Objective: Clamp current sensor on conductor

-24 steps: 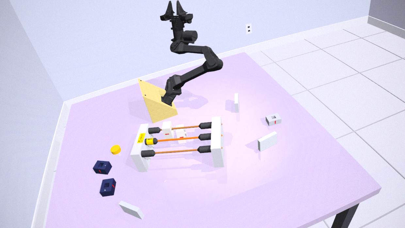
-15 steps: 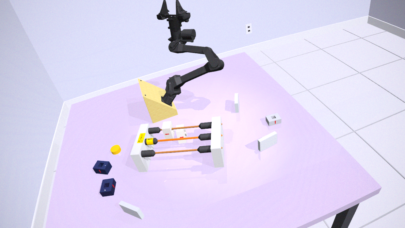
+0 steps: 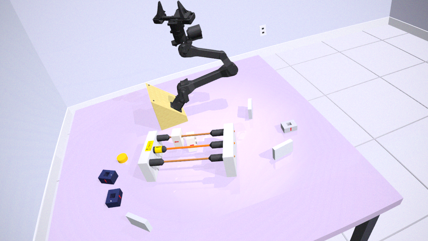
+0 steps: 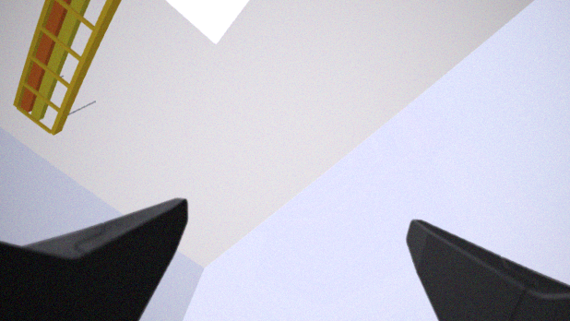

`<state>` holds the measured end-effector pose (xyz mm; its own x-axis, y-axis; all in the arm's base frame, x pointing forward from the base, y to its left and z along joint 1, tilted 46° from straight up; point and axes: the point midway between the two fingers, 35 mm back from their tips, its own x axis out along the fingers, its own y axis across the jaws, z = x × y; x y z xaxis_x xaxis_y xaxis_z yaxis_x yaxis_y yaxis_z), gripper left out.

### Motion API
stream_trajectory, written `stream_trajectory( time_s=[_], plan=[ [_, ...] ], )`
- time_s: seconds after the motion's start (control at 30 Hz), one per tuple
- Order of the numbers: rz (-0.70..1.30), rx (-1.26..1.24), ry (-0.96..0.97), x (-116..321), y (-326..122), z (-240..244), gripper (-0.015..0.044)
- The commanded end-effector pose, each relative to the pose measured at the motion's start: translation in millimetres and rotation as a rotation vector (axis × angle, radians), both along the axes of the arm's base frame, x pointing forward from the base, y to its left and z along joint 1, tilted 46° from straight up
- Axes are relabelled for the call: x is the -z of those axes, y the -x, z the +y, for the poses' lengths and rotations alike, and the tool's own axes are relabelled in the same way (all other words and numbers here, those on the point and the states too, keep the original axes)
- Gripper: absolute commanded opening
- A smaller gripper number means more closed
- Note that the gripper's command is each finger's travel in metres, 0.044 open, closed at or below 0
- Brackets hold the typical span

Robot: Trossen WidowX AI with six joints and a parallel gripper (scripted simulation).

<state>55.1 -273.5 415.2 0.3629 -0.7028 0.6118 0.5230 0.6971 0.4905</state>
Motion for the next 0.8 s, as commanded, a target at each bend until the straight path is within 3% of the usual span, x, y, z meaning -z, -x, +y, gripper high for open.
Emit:
stream_trajectory(
  time_s=[0.0,0.43,0.77],
  plan=[
    [0.068,-0.090,-0.018,2.3,-48.5,7.3,0.0440],
    [0.380,-0.387,-0.006,33.4,-189.9,87.4,0.0440],
    [0.650,-0.650,0.072,69.3,-251.4,197.0,0.0440]
  ],
)
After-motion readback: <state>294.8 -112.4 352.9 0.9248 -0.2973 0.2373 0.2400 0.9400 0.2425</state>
